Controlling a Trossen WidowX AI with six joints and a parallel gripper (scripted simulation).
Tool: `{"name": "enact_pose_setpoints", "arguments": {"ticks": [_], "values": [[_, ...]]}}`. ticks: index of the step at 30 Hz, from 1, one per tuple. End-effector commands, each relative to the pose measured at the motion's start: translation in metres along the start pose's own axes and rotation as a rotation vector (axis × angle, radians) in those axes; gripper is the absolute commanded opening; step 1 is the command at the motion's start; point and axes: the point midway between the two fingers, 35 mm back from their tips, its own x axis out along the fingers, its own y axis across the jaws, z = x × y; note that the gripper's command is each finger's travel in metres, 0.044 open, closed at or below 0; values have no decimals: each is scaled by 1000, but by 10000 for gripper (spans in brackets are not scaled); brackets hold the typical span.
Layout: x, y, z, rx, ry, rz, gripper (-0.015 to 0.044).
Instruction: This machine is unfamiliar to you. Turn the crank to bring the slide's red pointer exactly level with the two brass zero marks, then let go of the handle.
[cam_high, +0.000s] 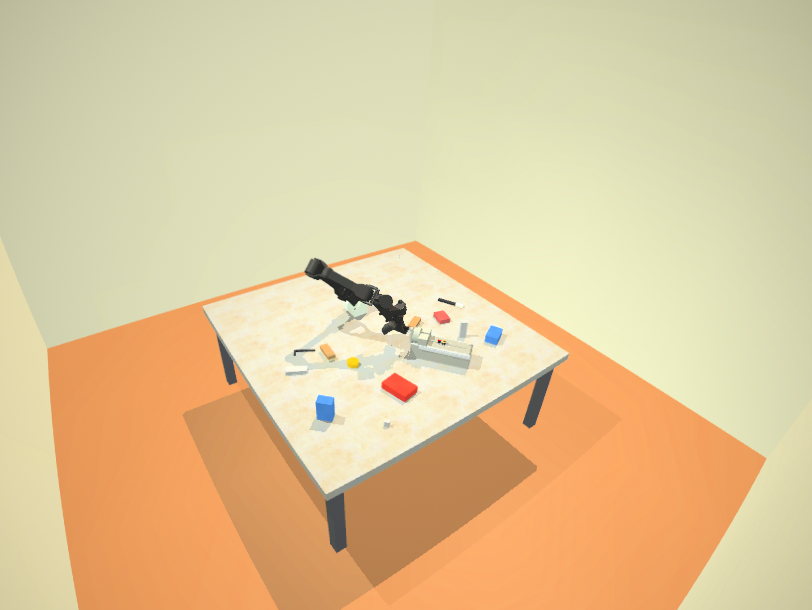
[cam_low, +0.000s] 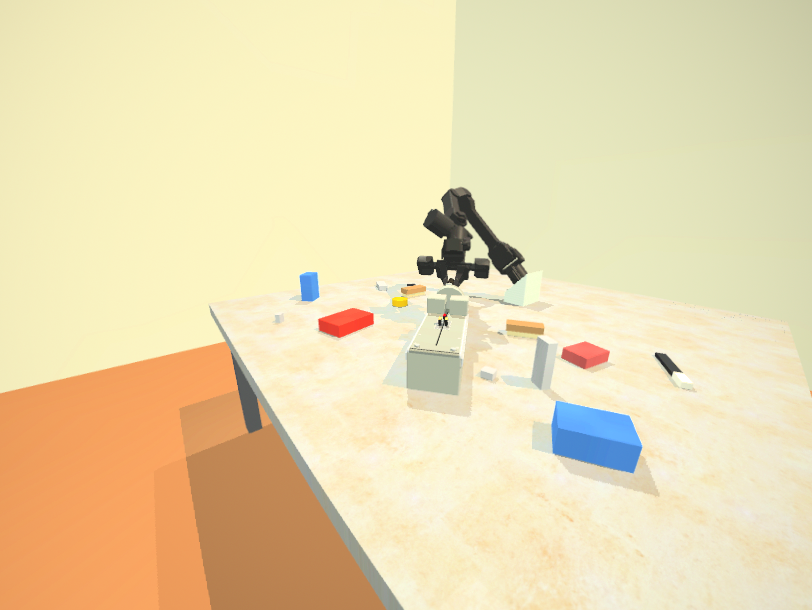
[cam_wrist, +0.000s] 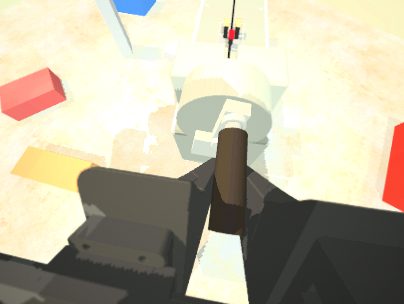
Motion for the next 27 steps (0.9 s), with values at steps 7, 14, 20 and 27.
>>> {"name": "enact_pose_setpoints", "arguments": {"ticks": [7,14,20,27], "values": [[-1,11,1,-13,-4,16,0],[-1,12,0,-13,-4,16,0],[0,13,0,-13,-4,16,0],[0,14,0,-13,-4,16,0]]}}
